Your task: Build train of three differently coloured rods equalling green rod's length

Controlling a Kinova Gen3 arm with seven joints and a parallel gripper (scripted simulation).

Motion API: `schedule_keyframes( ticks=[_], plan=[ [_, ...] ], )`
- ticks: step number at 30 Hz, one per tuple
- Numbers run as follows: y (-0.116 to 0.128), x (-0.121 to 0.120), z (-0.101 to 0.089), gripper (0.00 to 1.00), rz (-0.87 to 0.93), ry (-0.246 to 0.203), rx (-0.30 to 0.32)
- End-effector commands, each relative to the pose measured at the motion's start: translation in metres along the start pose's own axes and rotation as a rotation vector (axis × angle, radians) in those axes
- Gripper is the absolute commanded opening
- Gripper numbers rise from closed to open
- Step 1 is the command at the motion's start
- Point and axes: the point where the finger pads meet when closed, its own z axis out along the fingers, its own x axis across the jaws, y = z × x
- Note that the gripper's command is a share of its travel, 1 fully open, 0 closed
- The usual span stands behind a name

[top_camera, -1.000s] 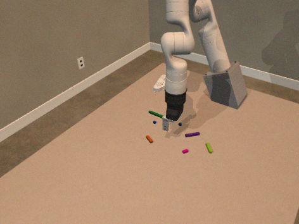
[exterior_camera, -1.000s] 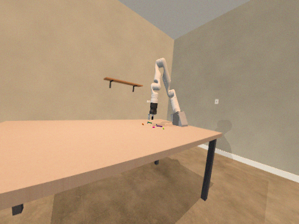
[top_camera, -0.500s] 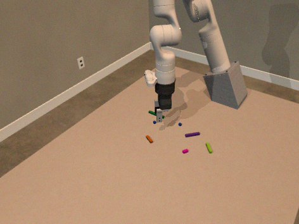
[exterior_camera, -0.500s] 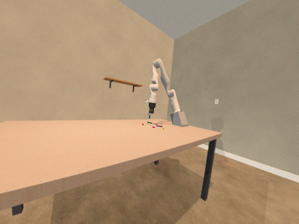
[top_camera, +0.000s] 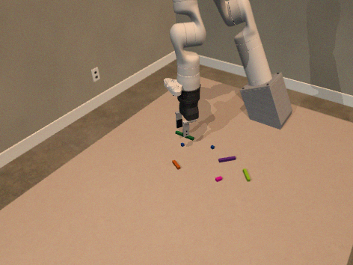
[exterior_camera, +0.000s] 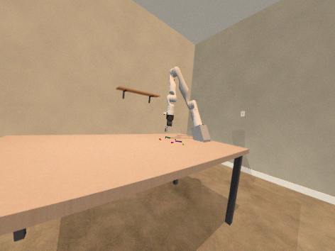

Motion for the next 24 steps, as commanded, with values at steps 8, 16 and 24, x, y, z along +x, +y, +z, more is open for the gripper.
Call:
schedule_keyframes(
  ticks=[8,16,24],
  plan=[
    [-0.0005,0.0025,-0.0012,0.54,-0.002,-0.003,0.0],
    [-0.0005,0.0025,-0.0012,0.54,-0.002,-0.003,0.0],
    [-0.0005,0.0025,-0.0012,0.54,-0.002,-0.003,0.0]
  ],
)
